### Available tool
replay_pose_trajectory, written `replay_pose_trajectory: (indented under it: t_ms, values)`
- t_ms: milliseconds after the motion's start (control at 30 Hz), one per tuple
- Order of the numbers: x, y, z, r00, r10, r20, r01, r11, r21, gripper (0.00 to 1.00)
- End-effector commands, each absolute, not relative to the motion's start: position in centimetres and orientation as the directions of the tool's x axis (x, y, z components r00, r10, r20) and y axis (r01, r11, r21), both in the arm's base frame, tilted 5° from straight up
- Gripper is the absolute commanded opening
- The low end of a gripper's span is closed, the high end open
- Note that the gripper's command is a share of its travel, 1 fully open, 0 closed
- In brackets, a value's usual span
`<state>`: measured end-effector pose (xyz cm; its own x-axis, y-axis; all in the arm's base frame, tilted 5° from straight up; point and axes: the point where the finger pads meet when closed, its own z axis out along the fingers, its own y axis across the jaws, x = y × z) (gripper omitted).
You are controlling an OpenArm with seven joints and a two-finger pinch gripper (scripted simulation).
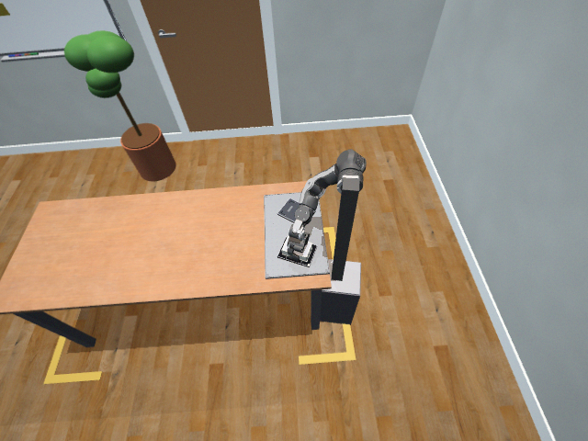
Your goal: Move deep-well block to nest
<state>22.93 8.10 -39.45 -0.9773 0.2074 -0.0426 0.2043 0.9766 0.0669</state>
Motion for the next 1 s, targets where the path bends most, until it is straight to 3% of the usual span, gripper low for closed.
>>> replay_pose_trajectory:
  t_ms: [0, 633, 967]
  values:
    - [23.0, 8.2, -39.4, -0.977, 0.207, -0.043, 0.204, 0.977, 0.070, 0.00]
    - [23.0, 8.2, -39.4, -0.977, 0.207, -0.043, 0.204, 0.977, 0.070, 0.00]
    - [22.9, 7.9, -36.2, -0.976, 0.215, -0.045, 0.212, 0.975, 0.068, 0.00]
